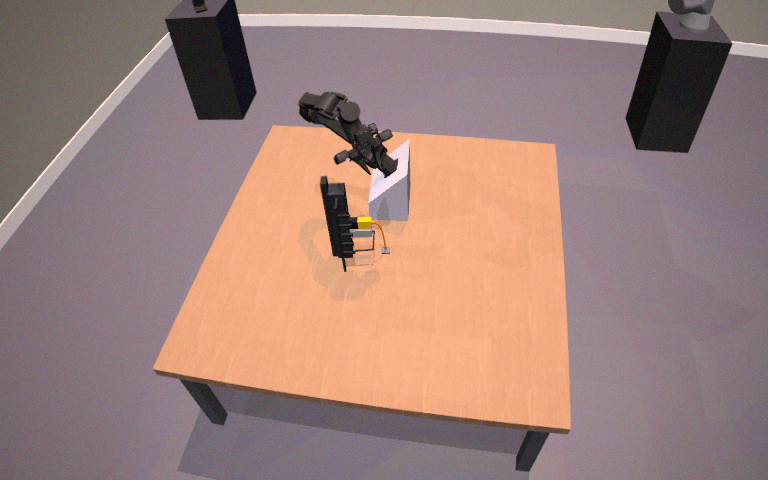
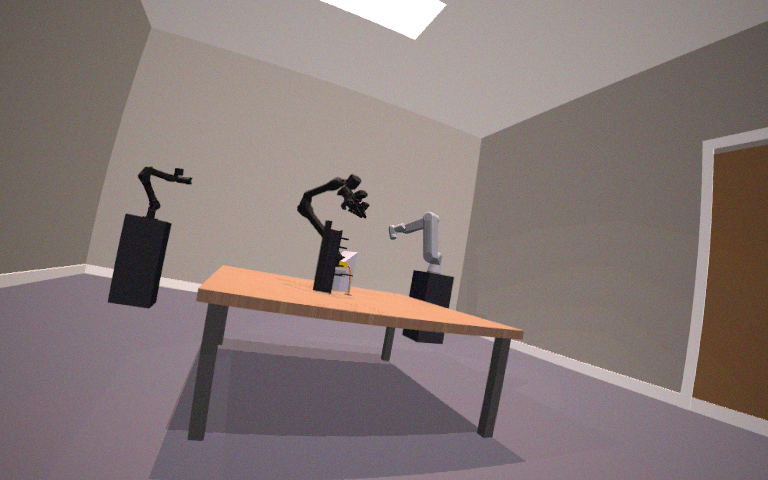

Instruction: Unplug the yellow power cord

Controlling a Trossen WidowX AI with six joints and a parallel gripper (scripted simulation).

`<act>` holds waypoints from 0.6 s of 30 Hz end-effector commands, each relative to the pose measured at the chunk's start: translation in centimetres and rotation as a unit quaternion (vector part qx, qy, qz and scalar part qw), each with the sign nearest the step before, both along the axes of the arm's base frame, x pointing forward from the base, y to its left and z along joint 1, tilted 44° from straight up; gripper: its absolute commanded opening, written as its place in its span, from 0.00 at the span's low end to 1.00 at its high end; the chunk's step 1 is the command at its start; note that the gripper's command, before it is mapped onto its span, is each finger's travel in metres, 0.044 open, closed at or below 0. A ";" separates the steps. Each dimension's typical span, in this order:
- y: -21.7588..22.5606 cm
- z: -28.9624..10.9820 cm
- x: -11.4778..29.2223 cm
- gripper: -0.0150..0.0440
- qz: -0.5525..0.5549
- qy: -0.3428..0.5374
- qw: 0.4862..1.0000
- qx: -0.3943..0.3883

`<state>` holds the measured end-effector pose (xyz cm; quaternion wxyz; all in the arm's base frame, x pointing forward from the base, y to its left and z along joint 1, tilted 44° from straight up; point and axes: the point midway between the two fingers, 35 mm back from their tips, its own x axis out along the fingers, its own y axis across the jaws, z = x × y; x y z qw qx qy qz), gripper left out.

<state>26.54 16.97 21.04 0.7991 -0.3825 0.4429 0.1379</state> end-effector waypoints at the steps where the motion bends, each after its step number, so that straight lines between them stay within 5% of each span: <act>1: -3.2 -4.7 1.3 0.53 0.053 0.070 0.987 -0.138; 9: -12.5 -14.7 0.5 0.53 0.214 0.324 0.844 -0.369; 12: -15.2 -16.9 -0.8 0.53 0.266 0.403 0.780 -0.398; 18: -15.4 -17.0 -0.9 0.53 0.270 0.409 0.775 -0.399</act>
